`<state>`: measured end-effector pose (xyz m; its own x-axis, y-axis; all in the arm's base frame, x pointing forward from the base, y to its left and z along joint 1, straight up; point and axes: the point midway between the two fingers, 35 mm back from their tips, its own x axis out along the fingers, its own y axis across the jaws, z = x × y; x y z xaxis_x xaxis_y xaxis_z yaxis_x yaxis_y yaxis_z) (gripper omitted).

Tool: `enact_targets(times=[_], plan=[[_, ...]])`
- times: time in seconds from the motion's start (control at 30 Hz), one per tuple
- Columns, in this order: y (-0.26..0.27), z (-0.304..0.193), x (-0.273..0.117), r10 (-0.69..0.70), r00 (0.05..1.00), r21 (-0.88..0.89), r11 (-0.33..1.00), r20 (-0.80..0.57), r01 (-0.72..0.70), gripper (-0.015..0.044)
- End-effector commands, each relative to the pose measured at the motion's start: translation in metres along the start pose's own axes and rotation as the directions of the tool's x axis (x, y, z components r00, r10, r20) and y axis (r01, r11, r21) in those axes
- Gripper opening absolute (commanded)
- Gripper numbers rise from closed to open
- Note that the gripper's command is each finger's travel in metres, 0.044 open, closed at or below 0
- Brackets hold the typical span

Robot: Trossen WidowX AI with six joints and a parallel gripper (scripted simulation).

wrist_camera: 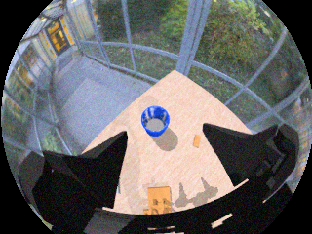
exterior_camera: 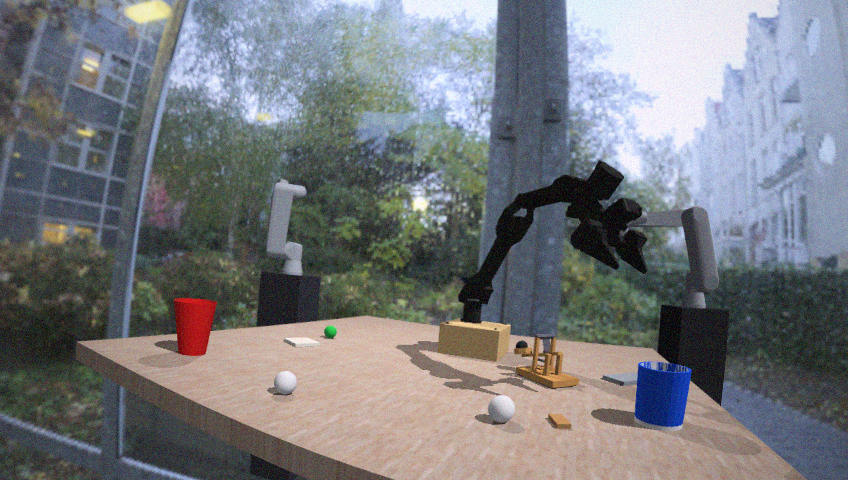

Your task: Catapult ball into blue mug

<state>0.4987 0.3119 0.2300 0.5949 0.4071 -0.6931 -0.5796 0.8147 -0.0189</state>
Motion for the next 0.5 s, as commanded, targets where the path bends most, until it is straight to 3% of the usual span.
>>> enact_targets(times=[0.0,0.37,0.47], plan=[[0.0004,0.0051,-0.0017,0.004,1.000,-0.004,1.000,0.017,-0.004,0.0440],[0.0004,0.0051,-0.0017,0.004,1.000,-0.004,1.000,0.017,-0.004,0.0440],[0.0004,0.0051,-0.0017,0.004,1.000,-0.004,1.000,0.017,-0.004,0.0361]])
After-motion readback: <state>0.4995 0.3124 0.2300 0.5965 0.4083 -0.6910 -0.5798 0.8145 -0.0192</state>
